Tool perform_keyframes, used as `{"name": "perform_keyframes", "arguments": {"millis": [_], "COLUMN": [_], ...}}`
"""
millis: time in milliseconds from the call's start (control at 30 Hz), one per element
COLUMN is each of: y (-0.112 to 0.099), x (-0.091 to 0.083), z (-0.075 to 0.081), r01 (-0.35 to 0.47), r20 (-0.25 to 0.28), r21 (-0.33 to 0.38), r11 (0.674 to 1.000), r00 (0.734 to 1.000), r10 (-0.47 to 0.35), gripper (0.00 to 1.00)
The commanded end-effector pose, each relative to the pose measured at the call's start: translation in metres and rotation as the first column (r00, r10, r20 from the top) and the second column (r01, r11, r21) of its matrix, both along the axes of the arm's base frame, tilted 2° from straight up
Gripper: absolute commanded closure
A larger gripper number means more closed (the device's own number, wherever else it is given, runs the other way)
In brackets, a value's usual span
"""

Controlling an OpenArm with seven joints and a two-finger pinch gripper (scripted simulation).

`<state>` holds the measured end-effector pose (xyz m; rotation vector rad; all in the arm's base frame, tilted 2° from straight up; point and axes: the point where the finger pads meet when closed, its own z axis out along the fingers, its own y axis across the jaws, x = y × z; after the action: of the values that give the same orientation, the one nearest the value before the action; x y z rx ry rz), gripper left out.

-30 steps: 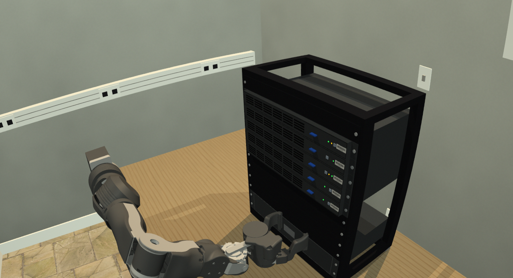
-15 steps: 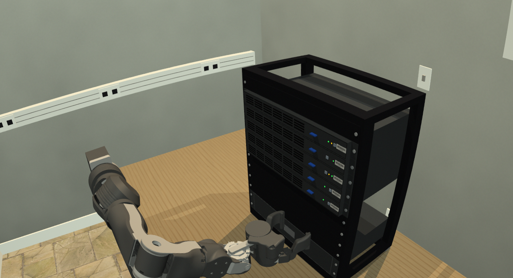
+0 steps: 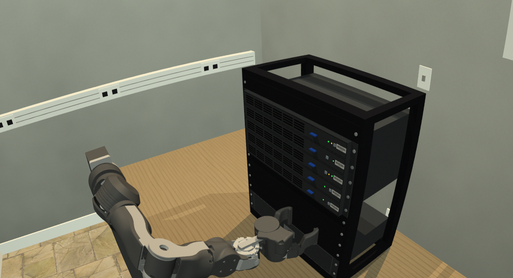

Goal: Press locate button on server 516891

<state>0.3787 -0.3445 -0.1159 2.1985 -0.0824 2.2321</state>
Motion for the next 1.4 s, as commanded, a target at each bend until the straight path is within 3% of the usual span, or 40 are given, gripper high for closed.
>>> {"name": "perform_keyframes", "arguments": {"millis": [0, 533, 1000, 1367], "y": [0.002, 0.001, 0.001, 0.000], "x": [0.003, 0.027, 0.033, 0.055], "z": [0.000, 0.001, 0.001, 0.001], "r01": [-0.011, -0.011, -0.011, -0.011], "r20": [-0.005, -0.005, -0.005, -0.005], "r21": [-0.004, -0.004, -0.004, -0.004], "r11": [1.000, 1.000, 1.000, 1.000], "r00": [1.000, 1.000, 1.000, 1.000], "r10": [0.010, 0.010, 0.010, 0.010], "gripper": [0.40, 0.40, 0.40, 0.40]}}
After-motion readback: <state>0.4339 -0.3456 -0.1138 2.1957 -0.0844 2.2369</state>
